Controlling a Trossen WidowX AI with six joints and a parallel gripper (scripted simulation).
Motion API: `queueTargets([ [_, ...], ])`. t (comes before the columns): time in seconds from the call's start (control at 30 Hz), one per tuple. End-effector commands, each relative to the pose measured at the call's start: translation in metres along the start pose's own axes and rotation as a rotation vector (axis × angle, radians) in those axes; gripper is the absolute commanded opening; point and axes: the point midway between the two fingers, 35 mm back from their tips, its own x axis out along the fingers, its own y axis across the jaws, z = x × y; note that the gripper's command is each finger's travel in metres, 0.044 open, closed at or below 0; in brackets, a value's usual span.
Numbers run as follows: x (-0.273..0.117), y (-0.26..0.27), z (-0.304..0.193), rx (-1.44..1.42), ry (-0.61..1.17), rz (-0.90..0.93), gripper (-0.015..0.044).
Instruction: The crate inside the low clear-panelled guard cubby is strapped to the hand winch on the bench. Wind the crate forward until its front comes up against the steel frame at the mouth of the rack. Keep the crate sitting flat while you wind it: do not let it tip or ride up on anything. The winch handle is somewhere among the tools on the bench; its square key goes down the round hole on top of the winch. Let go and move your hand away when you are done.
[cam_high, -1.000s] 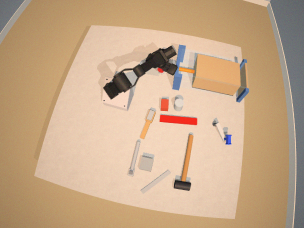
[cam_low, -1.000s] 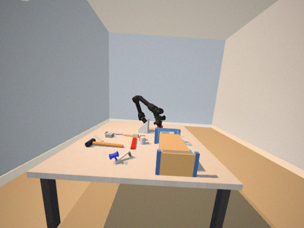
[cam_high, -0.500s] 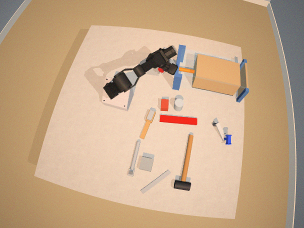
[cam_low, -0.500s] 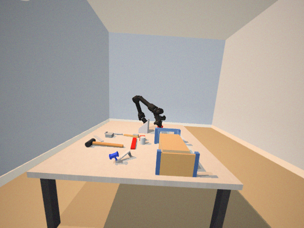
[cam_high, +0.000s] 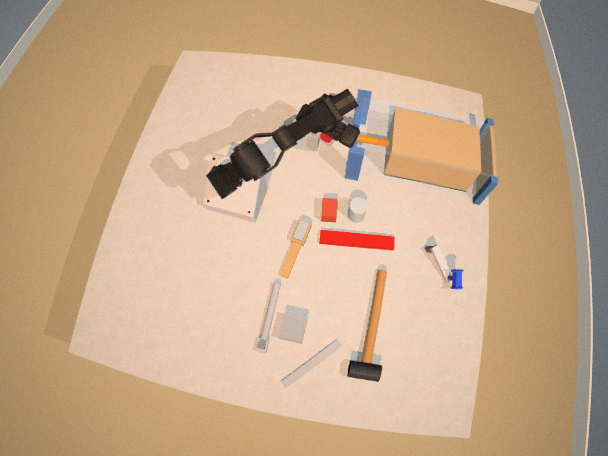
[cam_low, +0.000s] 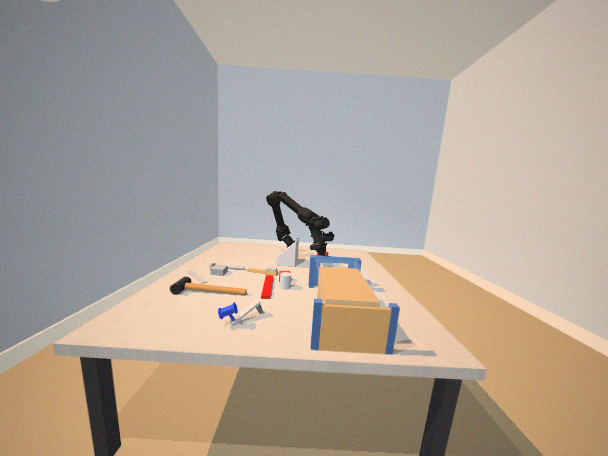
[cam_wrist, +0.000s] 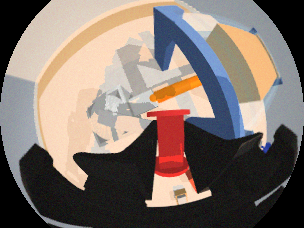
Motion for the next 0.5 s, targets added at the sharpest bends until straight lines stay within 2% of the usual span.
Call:
queueTargets([
  [0.0,0.005,-0.002,0.006,-0.004,0.003,-0.004,0.0],
  [0.47,0.013,-0.003,0.026,-0.004,0.002,-0.004,0.0],
])
